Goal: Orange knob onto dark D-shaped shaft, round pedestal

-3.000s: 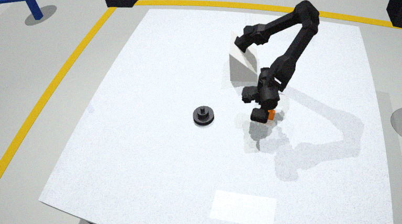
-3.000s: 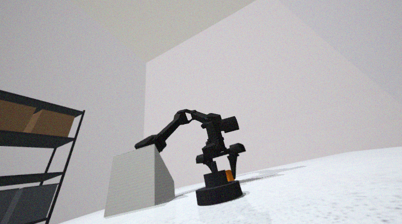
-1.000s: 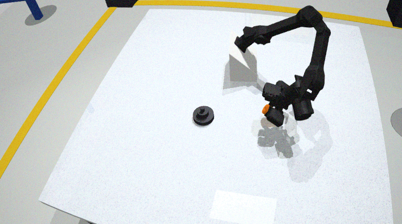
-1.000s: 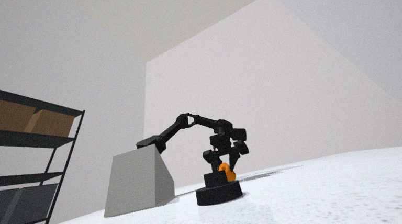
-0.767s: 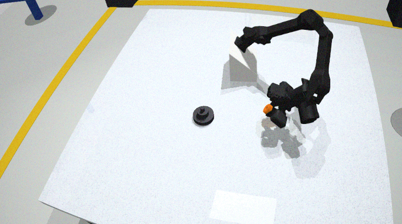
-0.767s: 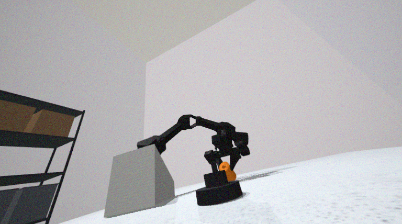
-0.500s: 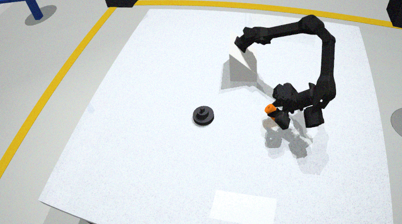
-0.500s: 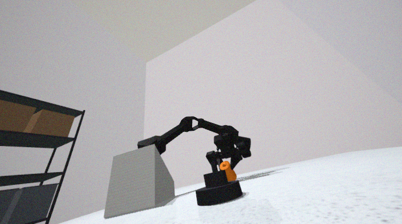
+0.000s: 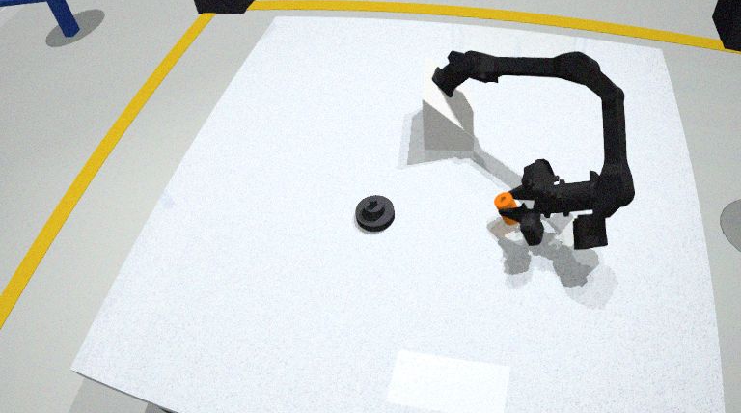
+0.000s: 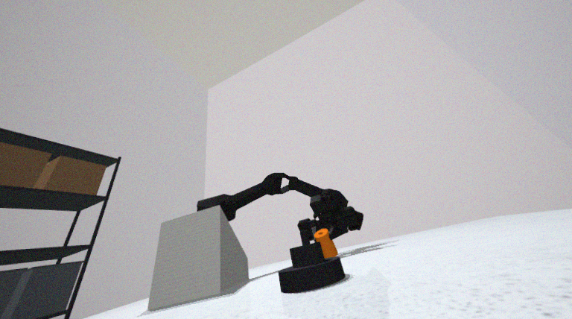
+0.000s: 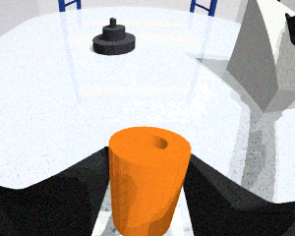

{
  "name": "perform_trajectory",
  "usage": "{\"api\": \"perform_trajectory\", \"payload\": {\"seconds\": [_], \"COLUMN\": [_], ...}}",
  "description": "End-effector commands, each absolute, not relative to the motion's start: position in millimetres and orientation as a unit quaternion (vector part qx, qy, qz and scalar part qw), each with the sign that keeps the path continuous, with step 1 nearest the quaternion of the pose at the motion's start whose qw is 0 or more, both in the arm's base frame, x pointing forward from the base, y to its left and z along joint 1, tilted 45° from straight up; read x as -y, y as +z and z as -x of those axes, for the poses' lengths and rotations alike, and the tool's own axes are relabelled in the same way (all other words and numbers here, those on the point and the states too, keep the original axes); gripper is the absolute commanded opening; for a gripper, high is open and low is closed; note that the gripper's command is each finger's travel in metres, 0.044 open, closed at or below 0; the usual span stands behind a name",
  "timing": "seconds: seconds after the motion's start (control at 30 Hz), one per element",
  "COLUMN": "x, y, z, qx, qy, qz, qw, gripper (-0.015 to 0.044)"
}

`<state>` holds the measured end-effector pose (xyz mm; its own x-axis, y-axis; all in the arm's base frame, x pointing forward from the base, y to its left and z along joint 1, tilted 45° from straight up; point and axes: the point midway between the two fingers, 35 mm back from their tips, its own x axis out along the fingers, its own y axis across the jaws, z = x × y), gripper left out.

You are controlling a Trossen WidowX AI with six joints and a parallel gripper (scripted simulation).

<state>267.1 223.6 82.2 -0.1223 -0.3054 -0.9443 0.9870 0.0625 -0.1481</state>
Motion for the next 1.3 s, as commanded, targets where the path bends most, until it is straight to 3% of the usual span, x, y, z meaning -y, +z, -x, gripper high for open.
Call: {"api": "perform_trajectory", "payload": {"seconds": [0.0, 0.5, 0.6, 0.63, 1.27], "x": [-227.7, -232.7, -230.8, -230.8, -230.8], "y": [84.5, 91.1, 88.3, 88.3, 88.3], "z": [-267.4, -267.4, -267.0, -267.0, -267.0], "qx": [-0.451, -0.451, -0.453, -0.453, -0.453], "qy": [-0.593, -0.586, -0.589, -0.589, -0.589], "qz": [-0.341, -0.348, -0.344, -0.344, -0.344], "qw": [0.573, 0.576, 0.575, 0.575, 0.575], "gripper": [0.0179, 0.0179, 0.0258, 0.026, 0.026]}}
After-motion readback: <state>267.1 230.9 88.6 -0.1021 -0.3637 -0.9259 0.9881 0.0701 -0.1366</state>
